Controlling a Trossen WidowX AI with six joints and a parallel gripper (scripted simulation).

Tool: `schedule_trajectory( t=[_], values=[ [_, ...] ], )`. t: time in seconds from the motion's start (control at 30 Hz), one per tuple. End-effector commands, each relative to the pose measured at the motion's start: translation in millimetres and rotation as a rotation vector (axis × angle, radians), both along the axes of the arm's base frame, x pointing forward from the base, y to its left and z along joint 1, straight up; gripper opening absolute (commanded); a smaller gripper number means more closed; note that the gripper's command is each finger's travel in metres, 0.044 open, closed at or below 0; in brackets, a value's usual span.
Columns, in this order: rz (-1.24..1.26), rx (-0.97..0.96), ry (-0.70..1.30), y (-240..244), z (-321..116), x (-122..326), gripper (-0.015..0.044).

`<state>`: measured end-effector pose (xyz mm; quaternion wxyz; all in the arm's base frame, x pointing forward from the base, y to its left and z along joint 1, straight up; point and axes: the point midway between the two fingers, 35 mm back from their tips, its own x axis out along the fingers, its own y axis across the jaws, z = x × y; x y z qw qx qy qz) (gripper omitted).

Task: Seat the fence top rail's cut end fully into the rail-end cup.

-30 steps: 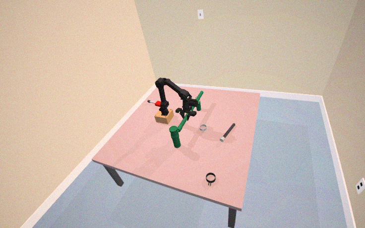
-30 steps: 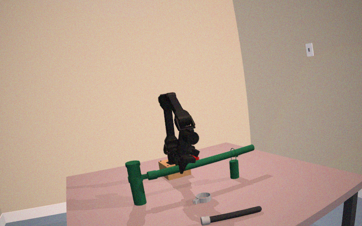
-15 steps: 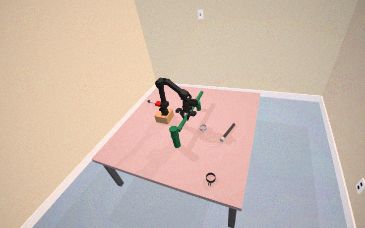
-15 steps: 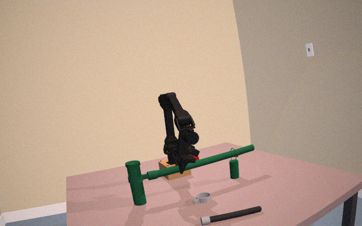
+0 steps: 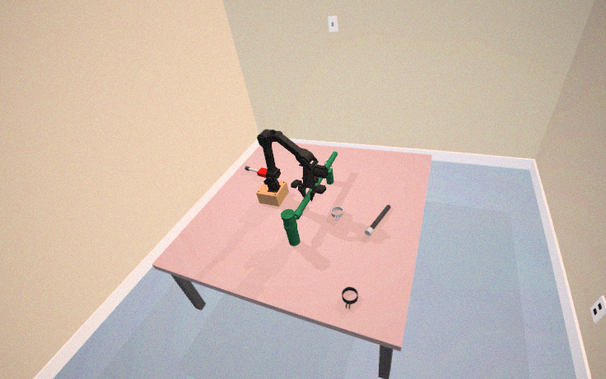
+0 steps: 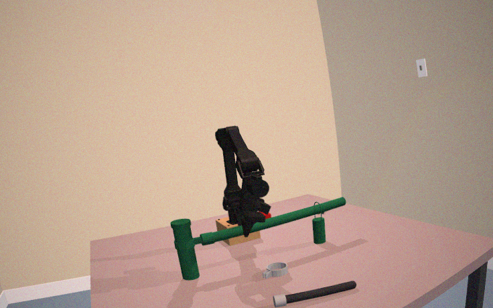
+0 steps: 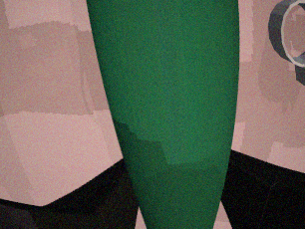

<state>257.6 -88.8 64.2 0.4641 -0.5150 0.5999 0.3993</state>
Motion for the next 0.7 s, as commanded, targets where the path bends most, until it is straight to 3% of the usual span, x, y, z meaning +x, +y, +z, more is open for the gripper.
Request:
schedule_trajectory(
  t=[0.0,0.67],
  values=[
    [0.001,-0.010,0.000,-4.6,0.5,-0.2,0.0000],
    [0.001,-0.010,0.000,-13.6,0.9,-1.3,0.0000]
  ],
)
